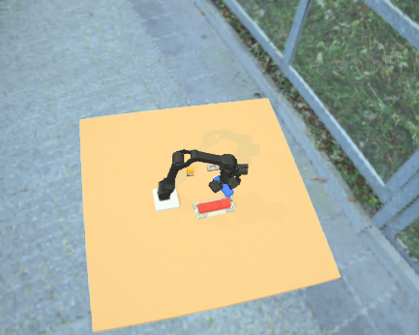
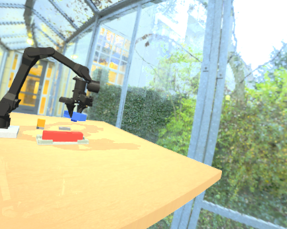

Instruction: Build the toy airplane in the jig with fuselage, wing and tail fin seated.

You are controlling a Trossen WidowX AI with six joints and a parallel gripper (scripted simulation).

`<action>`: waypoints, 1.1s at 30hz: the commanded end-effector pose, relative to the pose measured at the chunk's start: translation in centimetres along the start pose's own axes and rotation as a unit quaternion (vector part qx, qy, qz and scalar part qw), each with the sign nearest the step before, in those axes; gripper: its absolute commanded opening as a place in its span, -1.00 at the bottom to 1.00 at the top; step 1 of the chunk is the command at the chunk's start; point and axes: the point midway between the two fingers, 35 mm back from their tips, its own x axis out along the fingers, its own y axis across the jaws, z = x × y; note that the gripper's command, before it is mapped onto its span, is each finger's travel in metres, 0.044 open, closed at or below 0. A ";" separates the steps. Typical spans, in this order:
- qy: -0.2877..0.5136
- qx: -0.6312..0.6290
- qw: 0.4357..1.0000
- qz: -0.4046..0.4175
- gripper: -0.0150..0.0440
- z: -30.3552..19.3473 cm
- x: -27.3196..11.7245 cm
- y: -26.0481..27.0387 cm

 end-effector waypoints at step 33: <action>-0.002 0.212 0.977 -0.003 0.17 4.3 1.3 -5.4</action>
